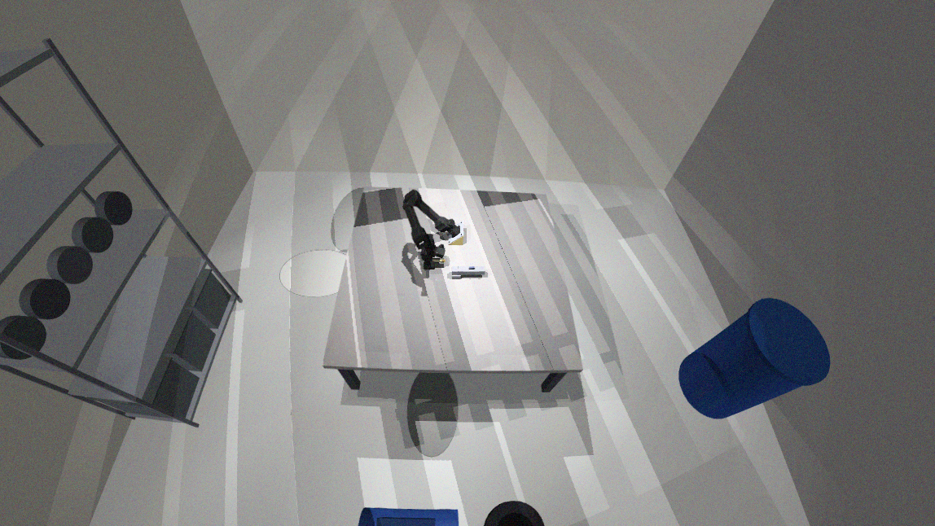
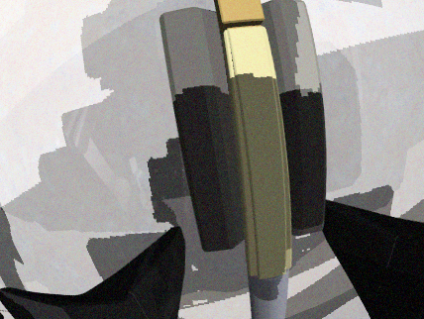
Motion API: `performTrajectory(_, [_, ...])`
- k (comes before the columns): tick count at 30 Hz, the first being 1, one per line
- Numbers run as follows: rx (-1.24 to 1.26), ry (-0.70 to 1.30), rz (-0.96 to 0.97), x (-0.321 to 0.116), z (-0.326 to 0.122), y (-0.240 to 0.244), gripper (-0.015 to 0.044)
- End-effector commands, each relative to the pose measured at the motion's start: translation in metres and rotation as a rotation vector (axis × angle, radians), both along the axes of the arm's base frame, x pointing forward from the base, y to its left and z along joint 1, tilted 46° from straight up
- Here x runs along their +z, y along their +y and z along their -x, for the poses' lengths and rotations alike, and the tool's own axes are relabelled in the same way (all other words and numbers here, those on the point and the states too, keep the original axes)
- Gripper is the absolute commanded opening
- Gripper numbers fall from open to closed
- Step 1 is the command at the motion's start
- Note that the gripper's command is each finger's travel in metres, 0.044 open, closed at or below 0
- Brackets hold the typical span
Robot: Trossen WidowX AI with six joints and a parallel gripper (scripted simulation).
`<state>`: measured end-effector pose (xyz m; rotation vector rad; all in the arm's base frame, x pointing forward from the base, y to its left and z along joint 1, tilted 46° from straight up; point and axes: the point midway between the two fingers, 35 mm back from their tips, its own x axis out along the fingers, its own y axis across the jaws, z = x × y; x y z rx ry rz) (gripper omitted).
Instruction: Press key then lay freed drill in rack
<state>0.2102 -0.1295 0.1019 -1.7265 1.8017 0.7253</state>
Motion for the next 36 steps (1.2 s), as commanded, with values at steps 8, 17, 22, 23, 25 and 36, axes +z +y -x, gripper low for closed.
performTrajectory(8, [-0.016,-0.012,0.002,0.022,0.0,0.024,0.044])
performTrajectory(17, [-0.016,-0.011,0.0,0.053,-0.003,0.054,0.044])
performTrajectory(22, [-0.139,-0.161,-0.032,0.046,-0.011,0.052,0.044])
performTrajectory(23, [-0.225,-0.254,-0.054,0.043,-0.018,0.053,0.044])
performTrajectory(25, [-0.4,-0.434,-0.102,0.037,-0.031,0.055,0.044])
performTrajectory(36, [-1.432,-1.268,-0.404,0.019,-0.114,0.057,0.044])
